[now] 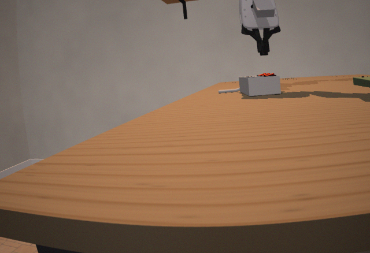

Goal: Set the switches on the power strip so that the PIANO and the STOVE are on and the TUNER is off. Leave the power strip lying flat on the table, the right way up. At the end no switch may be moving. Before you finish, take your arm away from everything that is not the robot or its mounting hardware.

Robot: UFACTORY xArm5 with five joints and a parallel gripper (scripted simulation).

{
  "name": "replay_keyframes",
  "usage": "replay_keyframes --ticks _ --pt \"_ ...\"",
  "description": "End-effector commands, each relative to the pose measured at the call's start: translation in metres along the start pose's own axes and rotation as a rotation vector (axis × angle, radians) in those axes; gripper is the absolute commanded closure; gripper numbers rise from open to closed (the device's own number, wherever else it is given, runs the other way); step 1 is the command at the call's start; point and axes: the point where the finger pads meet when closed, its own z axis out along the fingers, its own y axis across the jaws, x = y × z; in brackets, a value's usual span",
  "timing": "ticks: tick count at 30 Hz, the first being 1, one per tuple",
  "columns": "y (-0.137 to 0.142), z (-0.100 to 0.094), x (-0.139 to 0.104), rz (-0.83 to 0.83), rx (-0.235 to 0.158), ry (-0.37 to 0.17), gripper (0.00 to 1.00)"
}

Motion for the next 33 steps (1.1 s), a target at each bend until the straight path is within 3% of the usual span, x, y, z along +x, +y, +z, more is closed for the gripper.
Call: replay_keyframes --ticks 1,33 --pt "0.001 -0.001 0.000 0.000 -0.003 -0.001 1.00" --pt "0.002 0.028 0.000 0.000 -0.003 -0.001 1.00"
